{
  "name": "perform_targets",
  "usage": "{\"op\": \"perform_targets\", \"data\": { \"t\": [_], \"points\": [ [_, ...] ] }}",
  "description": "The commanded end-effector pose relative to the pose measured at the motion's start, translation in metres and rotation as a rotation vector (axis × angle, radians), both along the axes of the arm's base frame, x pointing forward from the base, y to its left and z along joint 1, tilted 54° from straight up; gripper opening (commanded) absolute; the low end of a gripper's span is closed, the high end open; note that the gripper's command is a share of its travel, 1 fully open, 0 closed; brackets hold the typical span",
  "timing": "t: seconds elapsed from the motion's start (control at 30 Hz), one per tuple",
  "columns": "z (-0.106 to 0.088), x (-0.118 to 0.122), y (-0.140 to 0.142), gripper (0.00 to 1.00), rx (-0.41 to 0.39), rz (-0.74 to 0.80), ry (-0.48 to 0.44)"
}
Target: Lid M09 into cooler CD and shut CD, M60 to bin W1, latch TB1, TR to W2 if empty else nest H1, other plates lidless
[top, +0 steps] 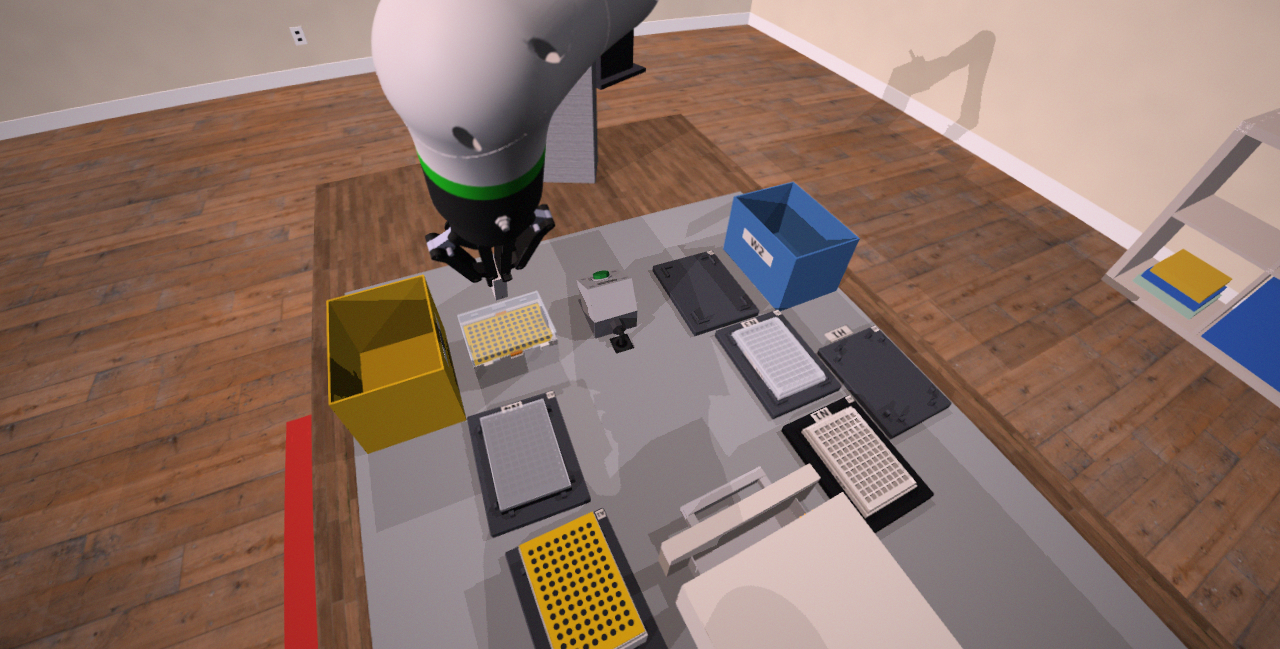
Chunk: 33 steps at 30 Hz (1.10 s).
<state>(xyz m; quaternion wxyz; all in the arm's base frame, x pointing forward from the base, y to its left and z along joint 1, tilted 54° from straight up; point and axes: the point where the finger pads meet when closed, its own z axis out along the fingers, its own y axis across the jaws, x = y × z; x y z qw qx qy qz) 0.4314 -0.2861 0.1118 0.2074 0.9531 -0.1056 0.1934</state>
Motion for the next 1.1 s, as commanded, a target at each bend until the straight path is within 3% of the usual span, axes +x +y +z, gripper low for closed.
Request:
{"op": "perform_targets", "data": {
  "t": [0.0, 0.6, 1.07],
  "points": [
    [0.005, -0.006, 0.004, 0.00, 0.000, 0.000, 0.000],
    [0.024, -0.027, 0.018, 0.00, 0.000, 0.000, 0.000],
    [0.025, -0.028, 0.019, 0.00, 0.000, 0.000, 0.000]
  ]
}}
